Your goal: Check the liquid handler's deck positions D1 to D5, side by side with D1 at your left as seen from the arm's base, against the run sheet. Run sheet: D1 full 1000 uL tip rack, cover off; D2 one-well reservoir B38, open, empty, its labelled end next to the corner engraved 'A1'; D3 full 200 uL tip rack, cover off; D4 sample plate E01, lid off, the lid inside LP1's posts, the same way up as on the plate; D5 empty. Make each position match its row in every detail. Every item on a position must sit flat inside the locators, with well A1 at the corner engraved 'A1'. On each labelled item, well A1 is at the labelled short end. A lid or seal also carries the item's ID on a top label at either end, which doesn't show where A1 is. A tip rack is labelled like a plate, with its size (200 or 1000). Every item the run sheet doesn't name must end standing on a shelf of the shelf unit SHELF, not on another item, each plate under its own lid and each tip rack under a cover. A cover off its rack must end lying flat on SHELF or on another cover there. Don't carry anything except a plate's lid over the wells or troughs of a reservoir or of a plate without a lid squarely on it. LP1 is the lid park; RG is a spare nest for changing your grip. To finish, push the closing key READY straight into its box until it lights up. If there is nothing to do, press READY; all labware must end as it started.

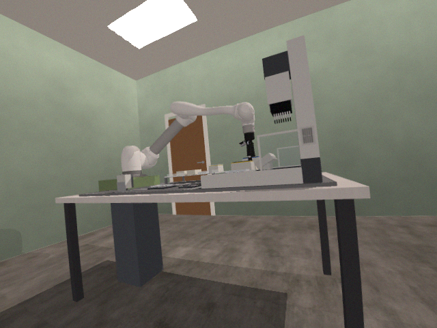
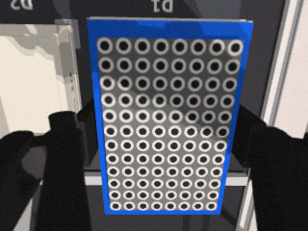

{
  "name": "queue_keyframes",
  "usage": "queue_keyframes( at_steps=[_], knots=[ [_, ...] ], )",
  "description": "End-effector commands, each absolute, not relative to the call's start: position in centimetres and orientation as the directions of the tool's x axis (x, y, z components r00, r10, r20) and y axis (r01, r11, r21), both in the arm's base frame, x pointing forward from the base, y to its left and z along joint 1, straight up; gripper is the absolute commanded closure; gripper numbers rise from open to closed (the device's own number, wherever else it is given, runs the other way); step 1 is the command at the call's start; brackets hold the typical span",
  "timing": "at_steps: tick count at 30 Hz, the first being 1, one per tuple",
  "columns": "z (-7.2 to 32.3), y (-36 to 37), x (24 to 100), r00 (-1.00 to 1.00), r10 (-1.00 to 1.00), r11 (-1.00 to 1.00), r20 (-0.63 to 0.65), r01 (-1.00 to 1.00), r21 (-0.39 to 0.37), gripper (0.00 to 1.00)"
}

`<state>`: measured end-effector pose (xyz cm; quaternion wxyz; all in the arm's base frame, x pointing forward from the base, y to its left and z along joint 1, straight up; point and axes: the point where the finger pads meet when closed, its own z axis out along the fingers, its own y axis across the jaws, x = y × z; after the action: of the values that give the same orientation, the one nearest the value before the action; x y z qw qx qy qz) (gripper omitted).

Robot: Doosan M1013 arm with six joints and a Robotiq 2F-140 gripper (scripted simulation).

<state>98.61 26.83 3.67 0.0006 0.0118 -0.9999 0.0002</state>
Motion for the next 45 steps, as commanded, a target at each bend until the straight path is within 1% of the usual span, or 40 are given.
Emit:
queue_keyframes(
  at_steps=[1,7,45],
  knots=[
    [3.8,26.8,98.7,-1.0,-0.024,1.0,-0.001,-0.024,0.0,0.9],
    [3.8,26.8,98.7,-1.0,-0.024,1.0,-0.001,-0.024,0.0,0.9],
    [9.5,26.8,98.6,-1.0,-0.024,1.0,-0.001,-0.024,0.0,0.9]
  ],
)
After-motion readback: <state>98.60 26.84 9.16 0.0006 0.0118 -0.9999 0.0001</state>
